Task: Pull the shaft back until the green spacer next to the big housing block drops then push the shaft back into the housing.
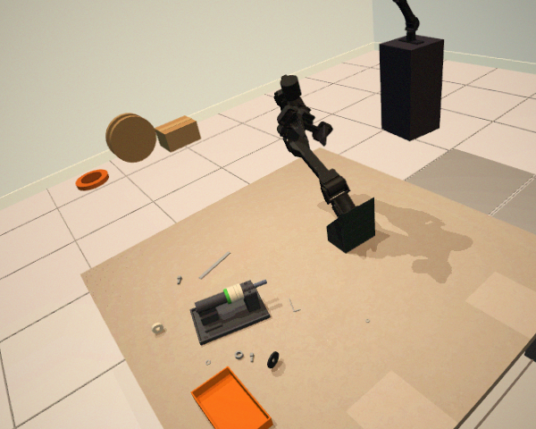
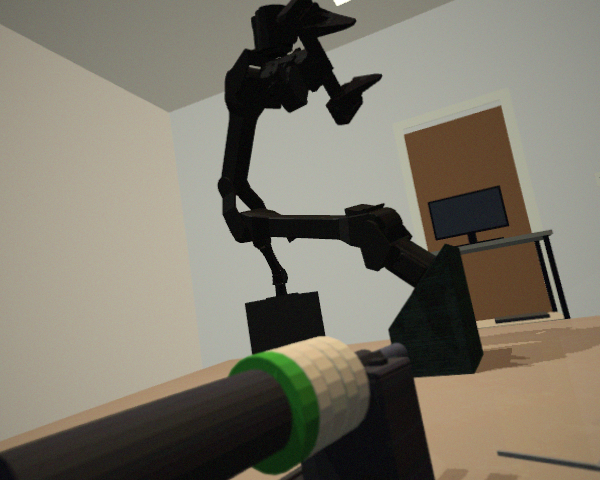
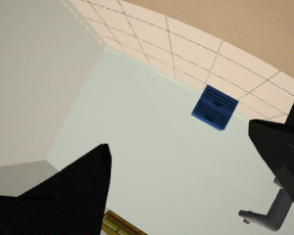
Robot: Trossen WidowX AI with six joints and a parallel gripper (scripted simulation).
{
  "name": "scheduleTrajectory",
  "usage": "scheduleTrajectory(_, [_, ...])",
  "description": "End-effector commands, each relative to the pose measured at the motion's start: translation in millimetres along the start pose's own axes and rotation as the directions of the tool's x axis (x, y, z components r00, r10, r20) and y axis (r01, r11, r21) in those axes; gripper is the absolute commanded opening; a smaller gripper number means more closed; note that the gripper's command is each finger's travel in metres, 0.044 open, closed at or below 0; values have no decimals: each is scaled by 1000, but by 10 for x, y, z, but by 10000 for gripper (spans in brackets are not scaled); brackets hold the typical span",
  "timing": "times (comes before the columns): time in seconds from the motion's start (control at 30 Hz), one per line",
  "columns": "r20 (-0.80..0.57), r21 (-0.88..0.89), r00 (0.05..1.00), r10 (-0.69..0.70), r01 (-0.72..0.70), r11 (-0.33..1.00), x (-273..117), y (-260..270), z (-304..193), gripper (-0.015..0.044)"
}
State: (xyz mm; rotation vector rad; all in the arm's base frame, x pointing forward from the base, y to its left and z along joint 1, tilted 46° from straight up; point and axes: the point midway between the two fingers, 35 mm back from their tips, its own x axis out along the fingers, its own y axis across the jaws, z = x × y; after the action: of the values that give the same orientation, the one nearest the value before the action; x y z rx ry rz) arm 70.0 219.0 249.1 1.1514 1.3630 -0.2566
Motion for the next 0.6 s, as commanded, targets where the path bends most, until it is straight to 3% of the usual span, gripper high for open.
scheduleTrajectory(0.0, [4, -2, 1000, 0, 0, 1000, 8, 9, 4, 426])
scheduleTrajectory(0.1, [69, -29, 998, -2, 4, 1000, 136, 138, 80, 440])
scheduleTrajectory(0.27, [297, -126, 954, -48, 89, 988, 617, 566, 507, 440])
scheduleTrajectory(0.57, [608, -278, 755, -246, 493, 824, 1397, 969, 1615, 440])
